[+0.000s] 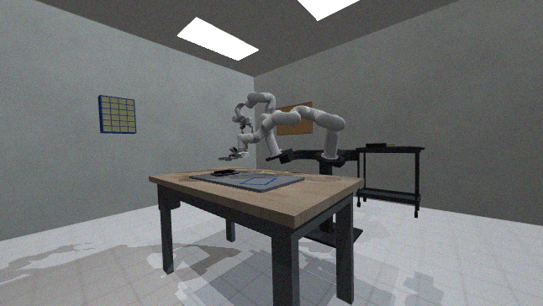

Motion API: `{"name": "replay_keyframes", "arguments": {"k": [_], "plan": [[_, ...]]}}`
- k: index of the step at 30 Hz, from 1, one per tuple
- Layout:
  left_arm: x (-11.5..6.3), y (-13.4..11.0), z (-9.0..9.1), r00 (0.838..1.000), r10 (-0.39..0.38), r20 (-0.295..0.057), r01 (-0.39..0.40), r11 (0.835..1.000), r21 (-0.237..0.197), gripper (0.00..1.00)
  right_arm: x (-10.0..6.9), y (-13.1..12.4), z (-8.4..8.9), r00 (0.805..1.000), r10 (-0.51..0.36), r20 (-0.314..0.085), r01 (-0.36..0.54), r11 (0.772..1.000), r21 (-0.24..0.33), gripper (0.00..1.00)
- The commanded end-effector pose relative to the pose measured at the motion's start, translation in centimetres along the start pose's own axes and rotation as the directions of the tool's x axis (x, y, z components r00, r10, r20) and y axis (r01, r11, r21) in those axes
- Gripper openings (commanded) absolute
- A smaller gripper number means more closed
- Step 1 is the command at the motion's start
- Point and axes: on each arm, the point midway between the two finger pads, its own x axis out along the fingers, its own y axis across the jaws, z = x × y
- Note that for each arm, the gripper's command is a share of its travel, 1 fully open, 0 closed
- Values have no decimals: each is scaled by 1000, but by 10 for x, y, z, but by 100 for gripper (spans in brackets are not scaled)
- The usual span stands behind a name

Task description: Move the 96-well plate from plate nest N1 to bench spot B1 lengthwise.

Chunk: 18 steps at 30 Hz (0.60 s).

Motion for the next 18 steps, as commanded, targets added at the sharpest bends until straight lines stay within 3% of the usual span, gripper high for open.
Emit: {"name": "replay_keyframes", "arguments": {"k": [1,18], "plan": [[5,-4,2,1000,9,-1,-9,1000,5,37,-1,-1,0,1000,-3,0,3,1000,0,100],[5,-4,-4,1000,9,-1,-9,1000,5,37,-1,-1,0,1000,-3,0,3,1000,0,100]]}}
